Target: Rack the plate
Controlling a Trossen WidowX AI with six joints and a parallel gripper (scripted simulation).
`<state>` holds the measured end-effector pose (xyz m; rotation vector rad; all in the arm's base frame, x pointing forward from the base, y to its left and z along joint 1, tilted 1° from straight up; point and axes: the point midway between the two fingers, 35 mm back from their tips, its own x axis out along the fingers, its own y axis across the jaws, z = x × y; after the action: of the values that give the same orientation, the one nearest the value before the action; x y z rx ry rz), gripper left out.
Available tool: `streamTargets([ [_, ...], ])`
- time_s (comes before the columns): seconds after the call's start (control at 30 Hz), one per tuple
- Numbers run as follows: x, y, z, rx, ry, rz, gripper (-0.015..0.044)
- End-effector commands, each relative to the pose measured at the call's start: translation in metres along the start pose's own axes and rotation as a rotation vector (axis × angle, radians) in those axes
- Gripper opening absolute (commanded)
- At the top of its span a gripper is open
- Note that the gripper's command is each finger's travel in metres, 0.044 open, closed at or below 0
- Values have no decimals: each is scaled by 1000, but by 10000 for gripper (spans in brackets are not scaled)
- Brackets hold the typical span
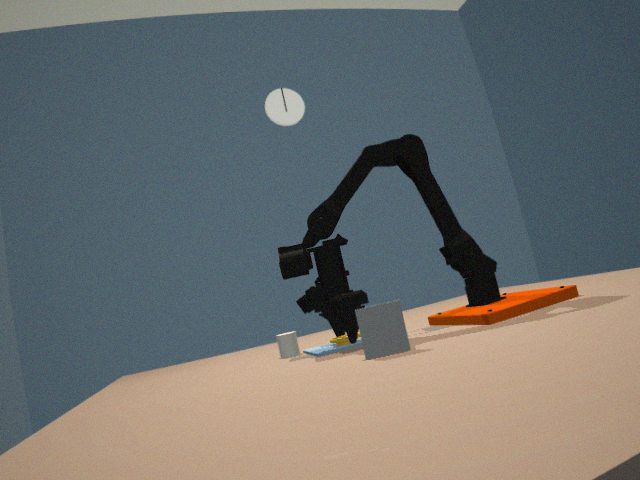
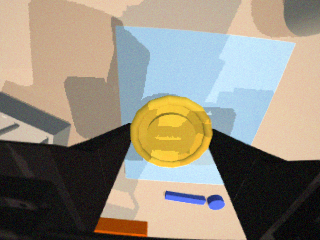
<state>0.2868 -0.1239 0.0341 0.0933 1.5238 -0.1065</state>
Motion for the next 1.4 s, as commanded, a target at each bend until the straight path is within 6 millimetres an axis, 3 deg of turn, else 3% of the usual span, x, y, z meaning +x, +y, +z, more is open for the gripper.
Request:
streamTargets([
  [0.0, 0, 0, 0, 1, 0, -2, 305],
  [0.1, -2, -1, 1, 1, 0, -2, 227],
  [0.4, -40, -3, 10, 1, -1, -3, 0],
  [1.37, -148, -5, 20, 1, -2, -3, 0],
])
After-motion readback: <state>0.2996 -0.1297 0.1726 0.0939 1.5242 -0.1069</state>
